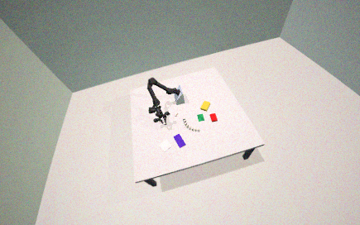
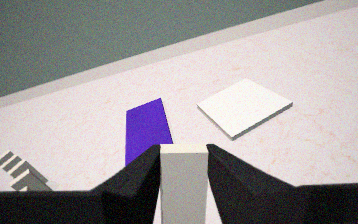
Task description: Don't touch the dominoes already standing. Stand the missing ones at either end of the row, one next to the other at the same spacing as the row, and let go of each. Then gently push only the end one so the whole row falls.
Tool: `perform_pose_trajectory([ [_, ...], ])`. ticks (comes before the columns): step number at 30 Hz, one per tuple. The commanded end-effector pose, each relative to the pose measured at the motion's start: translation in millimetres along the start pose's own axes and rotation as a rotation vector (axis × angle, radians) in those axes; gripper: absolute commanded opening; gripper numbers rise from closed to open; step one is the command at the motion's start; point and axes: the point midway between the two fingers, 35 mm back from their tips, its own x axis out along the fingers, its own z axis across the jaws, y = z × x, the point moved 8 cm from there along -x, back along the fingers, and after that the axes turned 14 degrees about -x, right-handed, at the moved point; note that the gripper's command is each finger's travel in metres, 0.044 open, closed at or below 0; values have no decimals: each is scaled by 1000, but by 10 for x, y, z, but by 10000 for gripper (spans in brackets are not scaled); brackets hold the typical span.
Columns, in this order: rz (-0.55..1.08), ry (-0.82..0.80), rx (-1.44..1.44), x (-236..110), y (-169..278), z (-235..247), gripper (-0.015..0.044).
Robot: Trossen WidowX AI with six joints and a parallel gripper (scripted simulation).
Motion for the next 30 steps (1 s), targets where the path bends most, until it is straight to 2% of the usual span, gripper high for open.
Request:
perform_pose_trajectory([
  [1, -75, 27, -66, -116, 62, 51, 107],
  [14, -276, 128, -304, -481, 131, 183, 107],
  [30, -286, 133, -318, -501, 133, 193, 107],
])
